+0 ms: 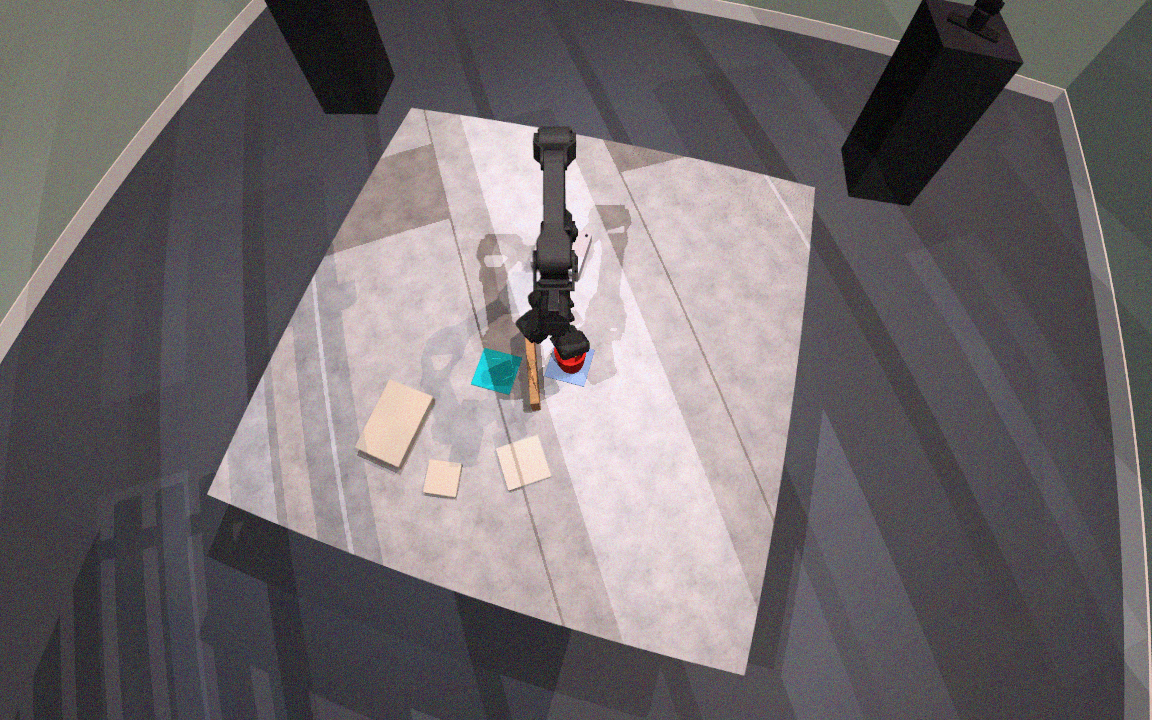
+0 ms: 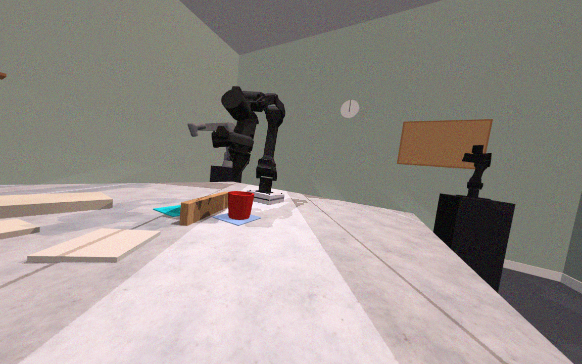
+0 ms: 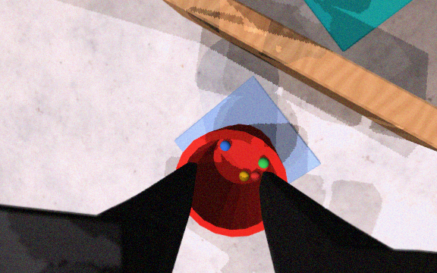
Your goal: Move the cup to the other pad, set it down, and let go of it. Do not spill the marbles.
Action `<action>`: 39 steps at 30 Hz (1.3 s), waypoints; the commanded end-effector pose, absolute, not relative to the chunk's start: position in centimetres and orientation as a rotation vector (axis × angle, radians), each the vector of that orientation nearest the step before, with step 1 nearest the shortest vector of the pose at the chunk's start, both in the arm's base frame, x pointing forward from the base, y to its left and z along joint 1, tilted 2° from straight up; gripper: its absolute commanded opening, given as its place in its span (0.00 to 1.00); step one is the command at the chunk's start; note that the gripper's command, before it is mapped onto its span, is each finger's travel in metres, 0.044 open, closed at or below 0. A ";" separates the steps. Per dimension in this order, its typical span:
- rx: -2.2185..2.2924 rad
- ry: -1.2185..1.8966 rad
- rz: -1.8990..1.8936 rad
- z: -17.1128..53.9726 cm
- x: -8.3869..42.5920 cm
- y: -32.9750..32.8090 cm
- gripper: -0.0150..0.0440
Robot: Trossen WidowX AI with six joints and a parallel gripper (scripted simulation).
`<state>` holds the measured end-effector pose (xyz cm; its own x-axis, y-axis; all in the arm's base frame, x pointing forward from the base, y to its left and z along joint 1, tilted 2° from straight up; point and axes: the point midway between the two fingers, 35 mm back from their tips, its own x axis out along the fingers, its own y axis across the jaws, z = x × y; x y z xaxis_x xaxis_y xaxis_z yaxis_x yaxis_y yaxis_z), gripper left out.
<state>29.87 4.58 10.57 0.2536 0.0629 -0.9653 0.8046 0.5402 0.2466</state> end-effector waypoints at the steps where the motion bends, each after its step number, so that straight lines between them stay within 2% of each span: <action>1: 0.949 1.387 -0.914 9.3 26.9 5.5 0.50; 39: 0.949 1.387 -0.914 4.7 26.9 5.8 0.50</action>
